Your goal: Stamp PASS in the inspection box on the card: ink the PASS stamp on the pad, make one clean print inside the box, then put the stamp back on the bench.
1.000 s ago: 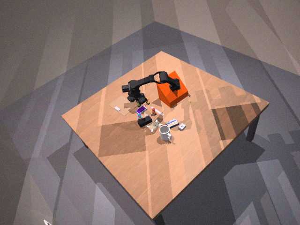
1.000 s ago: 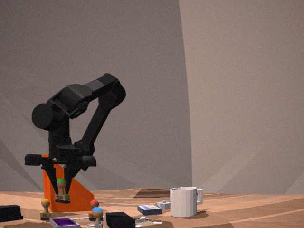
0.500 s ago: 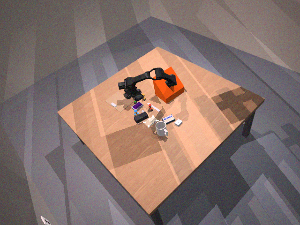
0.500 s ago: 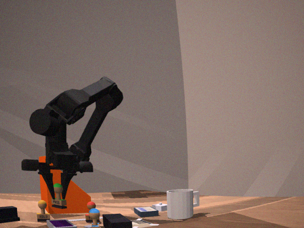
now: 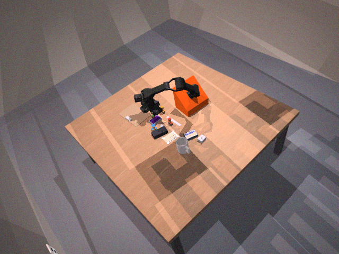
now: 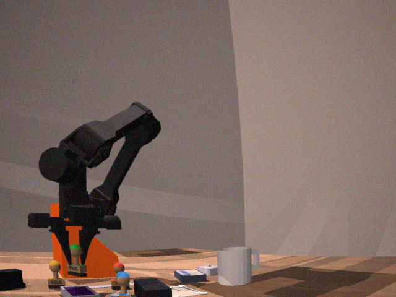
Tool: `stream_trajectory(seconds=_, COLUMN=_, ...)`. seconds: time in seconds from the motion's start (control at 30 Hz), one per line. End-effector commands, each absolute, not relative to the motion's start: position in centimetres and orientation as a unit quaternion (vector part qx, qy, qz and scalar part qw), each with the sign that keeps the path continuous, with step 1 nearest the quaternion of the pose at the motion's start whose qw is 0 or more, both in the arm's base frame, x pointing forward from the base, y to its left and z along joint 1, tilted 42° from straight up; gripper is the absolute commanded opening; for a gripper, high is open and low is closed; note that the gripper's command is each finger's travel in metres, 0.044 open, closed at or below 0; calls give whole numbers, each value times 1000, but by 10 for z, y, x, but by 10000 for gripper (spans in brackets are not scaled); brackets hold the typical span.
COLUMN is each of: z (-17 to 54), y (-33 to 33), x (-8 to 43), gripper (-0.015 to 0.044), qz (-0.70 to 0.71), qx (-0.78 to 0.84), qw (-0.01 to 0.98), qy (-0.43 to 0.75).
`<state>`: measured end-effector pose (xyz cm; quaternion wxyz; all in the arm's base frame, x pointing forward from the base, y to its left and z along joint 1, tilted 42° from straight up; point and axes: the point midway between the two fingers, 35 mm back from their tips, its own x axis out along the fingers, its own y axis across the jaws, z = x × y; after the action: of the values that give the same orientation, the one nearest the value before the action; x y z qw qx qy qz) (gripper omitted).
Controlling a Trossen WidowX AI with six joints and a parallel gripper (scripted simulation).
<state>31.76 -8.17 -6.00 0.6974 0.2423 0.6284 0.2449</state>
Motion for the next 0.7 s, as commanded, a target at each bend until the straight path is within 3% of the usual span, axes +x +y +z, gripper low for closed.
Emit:
stream_trajectory(seconds=0.0, z=-65, y=-78, x=317, gripper=0, qz=246, qx=247, qw=694, qy=630)
stream_trajectory(seconds=0.67, z=-74, y=-69, x=317, gripper=0, qz=246, qx=246, qw=695, qy=629)
